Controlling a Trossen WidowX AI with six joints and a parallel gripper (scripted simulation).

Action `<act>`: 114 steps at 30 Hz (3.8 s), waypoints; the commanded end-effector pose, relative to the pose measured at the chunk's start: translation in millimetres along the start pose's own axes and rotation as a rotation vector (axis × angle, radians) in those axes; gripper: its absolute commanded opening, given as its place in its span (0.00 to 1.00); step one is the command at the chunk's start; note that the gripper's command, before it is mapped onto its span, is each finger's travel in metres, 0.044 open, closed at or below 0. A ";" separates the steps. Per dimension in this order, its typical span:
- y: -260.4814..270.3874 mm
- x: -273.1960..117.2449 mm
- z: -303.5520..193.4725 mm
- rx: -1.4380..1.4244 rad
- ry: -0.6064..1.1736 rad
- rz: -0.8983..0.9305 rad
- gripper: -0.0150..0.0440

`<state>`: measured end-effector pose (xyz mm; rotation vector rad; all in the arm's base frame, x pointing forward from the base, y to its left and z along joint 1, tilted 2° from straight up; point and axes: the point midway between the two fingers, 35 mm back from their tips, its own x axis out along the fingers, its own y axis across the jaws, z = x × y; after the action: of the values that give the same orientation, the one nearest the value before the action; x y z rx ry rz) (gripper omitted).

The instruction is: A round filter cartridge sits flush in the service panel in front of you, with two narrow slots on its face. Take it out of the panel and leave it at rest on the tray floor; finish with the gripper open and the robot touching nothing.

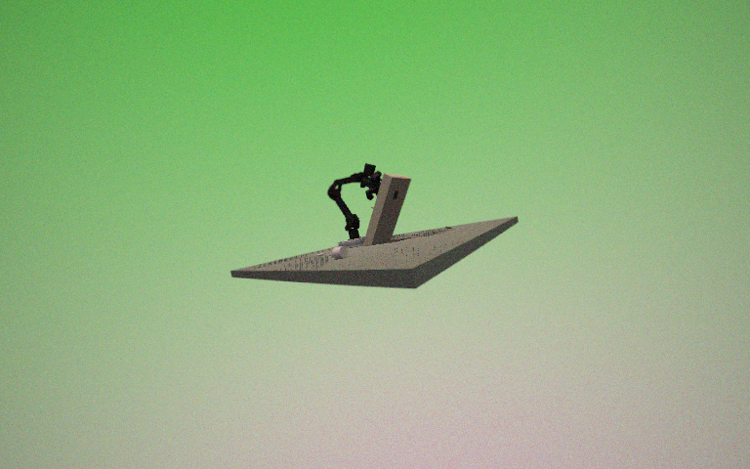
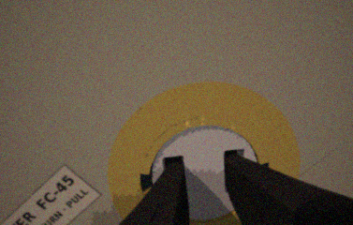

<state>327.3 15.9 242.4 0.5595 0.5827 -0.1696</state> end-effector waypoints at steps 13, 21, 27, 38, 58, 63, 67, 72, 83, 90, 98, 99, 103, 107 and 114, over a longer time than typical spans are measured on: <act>0.1 -0.9 0.1 0.001 0.000 0.000 0.25; 2.7 -46.0 1.8 0.002 0.003 -0.002 0.25; 1.4 -74.9 0.4 0.003 0.004 -0.003 0.25; 1.1 -74.9 -0.1 0.003 0.004 -0.003 0.25; -36.6 -67.7 -53.1 0.003 0.006 -0.005 0.25; -43.5 -65.4 -63.0 0.003 0.007 -0.005 0.25; -39.5 -66.3 -58.8 -0.001 0.017 -0.005 0.39; -39.5 -66.3 -58.8 -0.001 0.017 -0.005 0.41; -39.2 -66.8 -56.9 0.003 0.006 -0.005 0.41; 0.3 -73.9 -1.1 0.003 0.004 -0.003 0.41; 1.4 -74.0 0.4 0.003 0.004 -0.003 0.41; 1.4 -74.0 0.4 0.003 0.004 -0.003 0.41; 4.7 -77.6 5.1 0.003 0.004 -0.003 0.50; 22.8 -98.8 30.6 0.004 0.004 -0.004 0.68; 35.8 -117.3 49.2 -0.008 0.012 -0.010 0.90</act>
<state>265.4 19.3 351.9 0.5630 0.5789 -0.1637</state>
